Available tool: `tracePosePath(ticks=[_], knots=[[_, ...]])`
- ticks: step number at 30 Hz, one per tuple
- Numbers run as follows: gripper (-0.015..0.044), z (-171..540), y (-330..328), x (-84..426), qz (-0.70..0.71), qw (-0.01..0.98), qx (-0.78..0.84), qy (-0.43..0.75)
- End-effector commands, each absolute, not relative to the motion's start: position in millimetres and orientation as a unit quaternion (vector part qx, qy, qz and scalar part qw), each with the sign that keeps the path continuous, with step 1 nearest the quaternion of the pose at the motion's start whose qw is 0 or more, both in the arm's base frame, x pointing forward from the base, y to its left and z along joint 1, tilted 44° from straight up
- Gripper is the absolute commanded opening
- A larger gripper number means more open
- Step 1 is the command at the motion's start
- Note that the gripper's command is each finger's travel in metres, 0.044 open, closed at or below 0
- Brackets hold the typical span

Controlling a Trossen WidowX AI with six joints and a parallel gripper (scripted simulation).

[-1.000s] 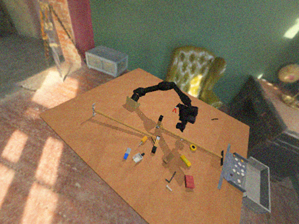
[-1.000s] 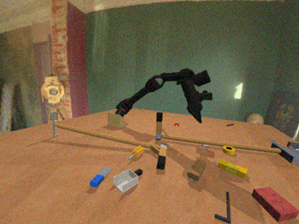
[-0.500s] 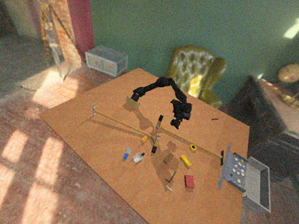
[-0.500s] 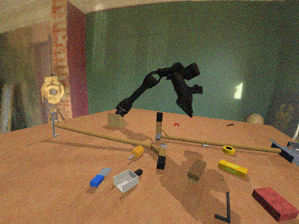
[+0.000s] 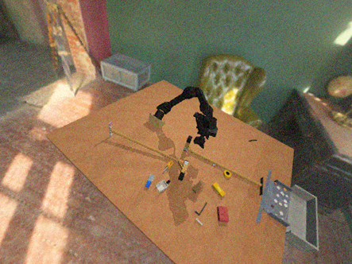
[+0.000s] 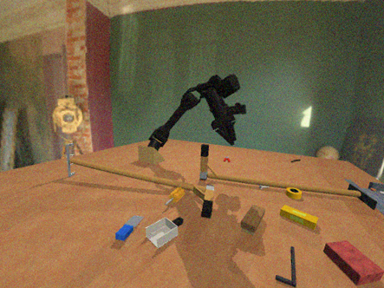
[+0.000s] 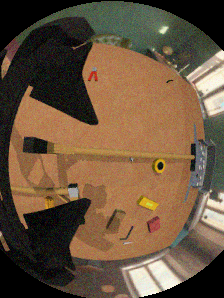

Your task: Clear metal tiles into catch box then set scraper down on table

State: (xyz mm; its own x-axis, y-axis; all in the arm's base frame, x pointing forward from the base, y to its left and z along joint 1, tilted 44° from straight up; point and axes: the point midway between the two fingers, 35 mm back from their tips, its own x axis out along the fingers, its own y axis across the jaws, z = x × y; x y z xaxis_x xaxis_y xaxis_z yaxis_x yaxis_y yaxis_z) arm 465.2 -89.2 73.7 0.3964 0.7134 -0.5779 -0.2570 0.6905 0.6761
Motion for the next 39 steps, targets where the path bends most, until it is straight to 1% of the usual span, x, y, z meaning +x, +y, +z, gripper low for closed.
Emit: tracePosePath(ticks=[1, 20, 39], knots=[[0.044, 77, -95, 454, 0.306, 0.802, 0.248, 0.45], [0.044, 76, -119, 398, 0.304, 0.814, 0.255, 0.425], [0.044, 73, -129, 340, 0.298, 0.829, 0.261, 0.395]])
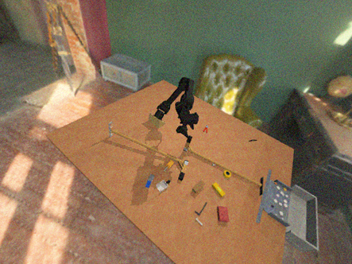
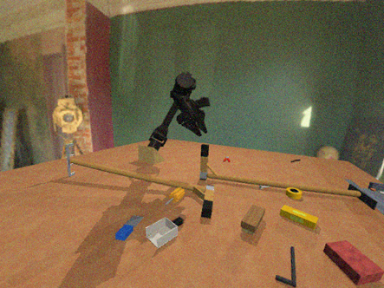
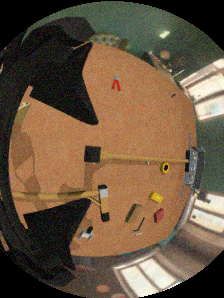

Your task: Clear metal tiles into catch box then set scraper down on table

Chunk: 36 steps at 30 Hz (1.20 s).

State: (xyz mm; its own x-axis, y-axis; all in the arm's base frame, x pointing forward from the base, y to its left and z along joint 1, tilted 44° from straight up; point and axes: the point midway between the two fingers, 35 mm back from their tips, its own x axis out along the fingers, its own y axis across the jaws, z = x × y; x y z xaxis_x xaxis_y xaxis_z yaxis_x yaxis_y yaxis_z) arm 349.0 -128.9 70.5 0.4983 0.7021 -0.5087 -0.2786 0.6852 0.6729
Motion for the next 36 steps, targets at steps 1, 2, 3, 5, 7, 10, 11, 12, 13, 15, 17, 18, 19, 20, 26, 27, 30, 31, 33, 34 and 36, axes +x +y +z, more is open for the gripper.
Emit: tracePosePath(ticks=[1, 2, 3, 5, 7, 10, 11, 12, 13, 15, 17, 18, 19, 20, 26, 27, 30, 31, 33, 34, 36], knots=[[0.044, 73, -129, 337, 0.297, 0.83, 0.261, 0.393], [0.044, 73, -129, 334, 0.297, 0.831, 0.262, 0.391], [0.044, 73, -129, 331, 0.296, 0.832, 0.262, 0.39], [0.044, 74, -129, 326, 0.296, 0.833, 0.263, 0.386], [0.044, 74, -128, 323, 0.295, 0.834, 0.264, 0.384], [0.044, 72, -127, 323, 0.295, 0.834, 0.264, 0.384], [0.044, 70, -126, 323, 0.295, 0.834, 0.264, 0.384], [0.044, 68, -124, 323, 0.295, 0.834, 0.264, 0.384], [0.044, 66, -122, 323, 0.295, 0.834, 0.263, 0.384], [0.044, 61, -118, 322, 0.295, 0.834, 0.263, 0.384], [0.044, 57, -115, 322, 0.295, 0.834, 0.264, 0.384], [0.044, 55, -113, 322, 0.295, 0.834, 0.264, 0.384], [0.044, 53, -111, 321, 0.295, 0.834, 0.264, 0.384], [0.044, 51, -109, 321, 0.295, 0.834, 0.264, 0.384], [0.044, 45, -101, 319, 0.295, 0.834, 0.264, 0.384], [0.044, 44, -101, 319, 0.295, 0.834, 0.264, 0.384], [0.044, 43, -100, 321, 0.295, 0.834, 0.263, 0.384], [0.044, 42, -99, 322, 0.295, 0.834, 0.263, 0.384], [0.044, 40, -97, 323, 0.295, 0.834, 0.263, 0.385], [0.044, 39, -96, 324, 0.295, 0.834, 0.263, 0.385], [0.044, 37, -94, 326, 0.294, 0.834, 0.263, 0.385]])
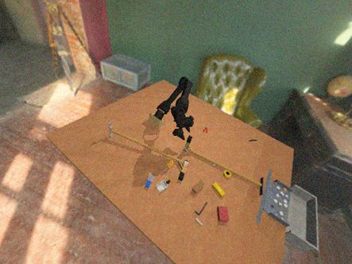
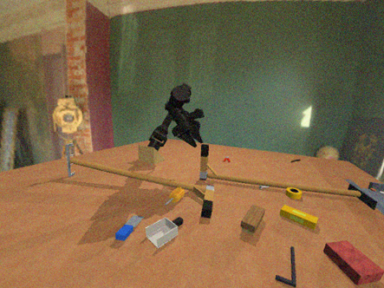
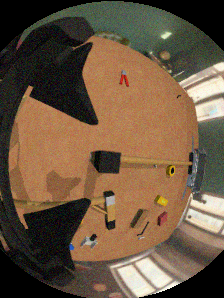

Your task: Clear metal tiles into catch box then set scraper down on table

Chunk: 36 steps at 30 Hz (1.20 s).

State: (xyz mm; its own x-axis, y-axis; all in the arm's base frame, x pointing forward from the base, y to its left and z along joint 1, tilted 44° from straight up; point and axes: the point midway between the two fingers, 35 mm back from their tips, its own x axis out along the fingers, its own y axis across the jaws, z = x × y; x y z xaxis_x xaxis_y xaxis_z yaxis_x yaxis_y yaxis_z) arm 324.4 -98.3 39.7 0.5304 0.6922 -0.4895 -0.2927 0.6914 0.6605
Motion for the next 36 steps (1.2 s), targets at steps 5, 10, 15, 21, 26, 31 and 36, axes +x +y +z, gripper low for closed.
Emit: tracePosePath(ticks=[5, 10, 15, 21, 26, 31, 36], knots=[[0.044, 33, -89, 331, 0.294, 0.834, 0.262, 0.386], [0.044, 28, -84, 336, 0.294, 0.834, 0.261, 0.387], [0.044, 24, -79, 340, 0.294, 0.834, 0.261, 0.387], [0.044, 20, -72, 346, 0.294, 0.834, 0.261, 0.386], [0.044, 16, -66, 350, 0.294, 0.834, 0.262, 0.386], [0.044, 13, -60, 354, 0.294, 0.834, 0.262, 0.385], [0.044, 10, -54, 358, 0.295, 0.835, 0.263, 0.384]])
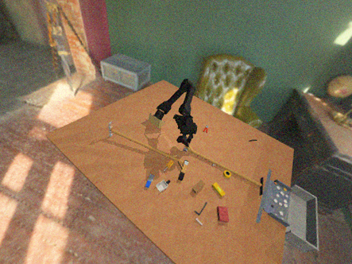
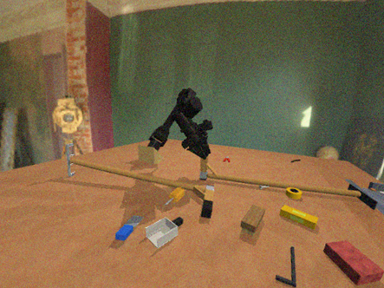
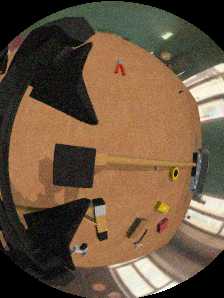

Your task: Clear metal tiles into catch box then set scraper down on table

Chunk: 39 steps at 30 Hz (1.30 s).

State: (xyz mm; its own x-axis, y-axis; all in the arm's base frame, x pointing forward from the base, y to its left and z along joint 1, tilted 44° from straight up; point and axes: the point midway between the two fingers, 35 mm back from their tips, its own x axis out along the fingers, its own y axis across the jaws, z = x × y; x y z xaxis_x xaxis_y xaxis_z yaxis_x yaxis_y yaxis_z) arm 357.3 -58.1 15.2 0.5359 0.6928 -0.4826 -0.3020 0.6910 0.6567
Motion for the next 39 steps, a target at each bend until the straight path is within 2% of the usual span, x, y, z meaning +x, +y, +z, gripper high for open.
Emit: tracePosePath(ticks=[1, 8, 21, 27, 29, 30, 39], knots=[[0.044, 9.4, -52.2, 358.6, 0.295, 0.835, 0.263, 0.383], [0.044, 6.6, -45.0, 362.6, 0.297, 0.834, 0.265, 0.382], [0.0099, 11.0, -48.0, 362.9, 0.299, 0.837, 0.259, 0.377], [0.0059, 11.0, -48.0, 362.9, 0.299, 0.837, 0.259, 0.377], [0.0006, 11.1, -48.2, 362.9, 0.299, 0.837, 0.26, 0.378], [0.0, 11.3, -48.5, 362.9, 0.299, 0.837, 0.26, 0.378], [0.0, 9.4, -52.6, 364.5, 0.296, 0.836, 0.263, 0.379]])
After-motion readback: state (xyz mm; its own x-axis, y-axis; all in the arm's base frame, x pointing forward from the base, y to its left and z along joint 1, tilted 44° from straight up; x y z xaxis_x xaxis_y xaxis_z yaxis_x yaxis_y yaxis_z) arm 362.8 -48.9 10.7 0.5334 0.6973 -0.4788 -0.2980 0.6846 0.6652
